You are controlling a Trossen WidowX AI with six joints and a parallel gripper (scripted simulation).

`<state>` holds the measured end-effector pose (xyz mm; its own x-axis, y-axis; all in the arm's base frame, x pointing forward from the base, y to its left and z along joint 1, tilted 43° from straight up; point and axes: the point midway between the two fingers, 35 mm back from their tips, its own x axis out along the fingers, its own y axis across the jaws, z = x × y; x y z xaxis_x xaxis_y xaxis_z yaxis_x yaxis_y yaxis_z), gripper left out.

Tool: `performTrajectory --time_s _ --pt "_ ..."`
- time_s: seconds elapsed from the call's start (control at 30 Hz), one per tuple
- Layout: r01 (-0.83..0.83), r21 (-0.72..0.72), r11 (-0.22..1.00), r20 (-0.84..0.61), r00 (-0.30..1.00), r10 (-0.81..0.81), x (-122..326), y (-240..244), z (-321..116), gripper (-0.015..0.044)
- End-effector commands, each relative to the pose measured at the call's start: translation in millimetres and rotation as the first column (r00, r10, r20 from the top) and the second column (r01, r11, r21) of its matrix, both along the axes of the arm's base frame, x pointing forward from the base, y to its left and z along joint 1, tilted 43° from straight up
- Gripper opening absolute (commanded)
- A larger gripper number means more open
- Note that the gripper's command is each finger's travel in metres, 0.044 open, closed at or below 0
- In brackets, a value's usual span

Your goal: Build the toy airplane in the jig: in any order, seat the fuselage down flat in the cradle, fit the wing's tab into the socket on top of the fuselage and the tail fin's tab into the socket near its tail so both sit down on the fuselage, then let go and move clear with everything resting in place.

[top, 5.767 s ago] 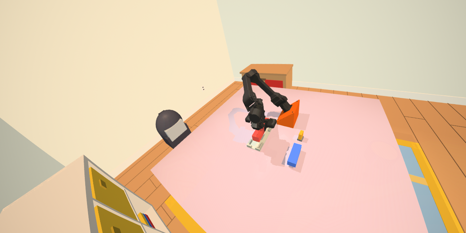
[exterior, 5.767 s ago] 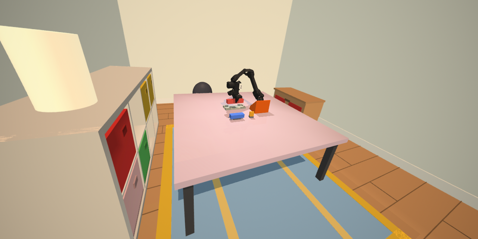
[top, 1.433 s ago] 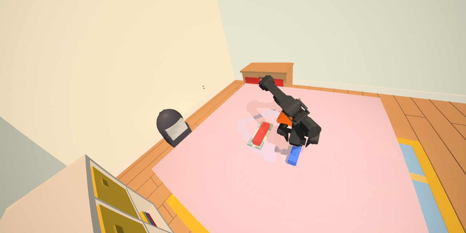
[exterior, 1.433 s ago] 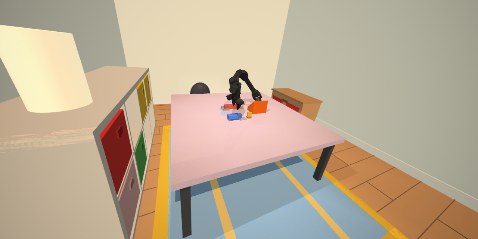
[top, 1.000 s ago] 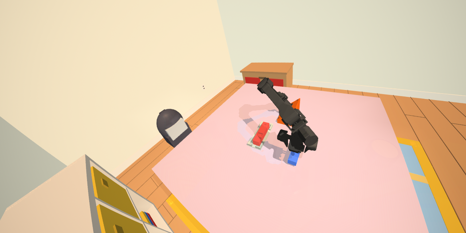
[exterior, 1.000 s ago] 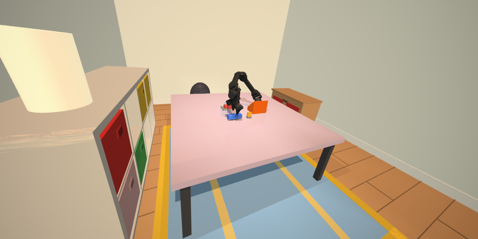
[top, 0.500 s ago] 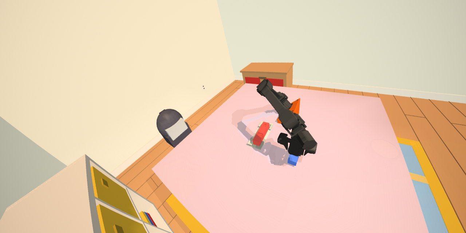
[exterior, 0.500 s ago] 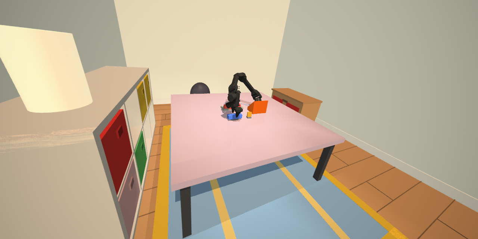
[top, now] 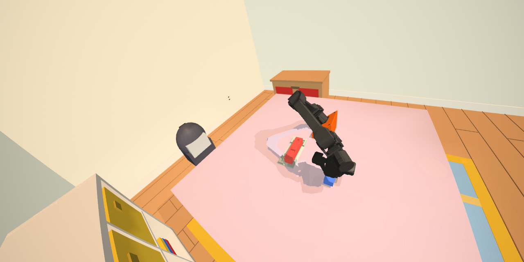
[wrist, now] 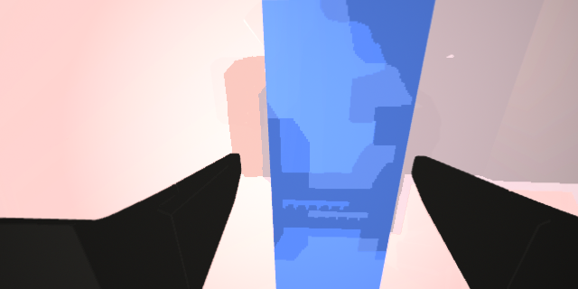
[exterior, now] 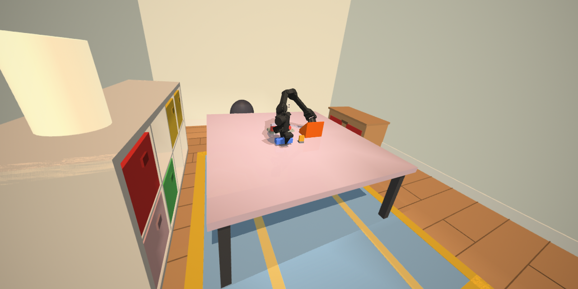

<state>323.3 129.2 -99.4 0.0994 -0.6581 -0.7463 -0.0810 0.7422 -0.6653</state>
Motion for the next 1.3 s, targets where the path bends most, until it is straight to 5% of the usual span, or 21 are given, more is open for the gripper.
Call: performTrajectory --time_s 0.0,0.13,0.37,0.57,1.27 --pt "-0.005 -0.004 1.0 -0.002 1.0 0.005 -1 -1 -1 0.0309" --pt "-0.005 -0.004 1.0 -0.002 1.0 0.005 -1 -1 -1 0.0204" --pt "-0.005 -0.004 1.0 -0.002 1.0 0.005 -1 -1 -1 0.0157" --pt "-0.009 0.019 1.0 0.031 0.999 0.008 5 6 5 0.0" --pt "-0.013 0.032 0.999 0.035 0.999 0.012 5 48 47 0.0"
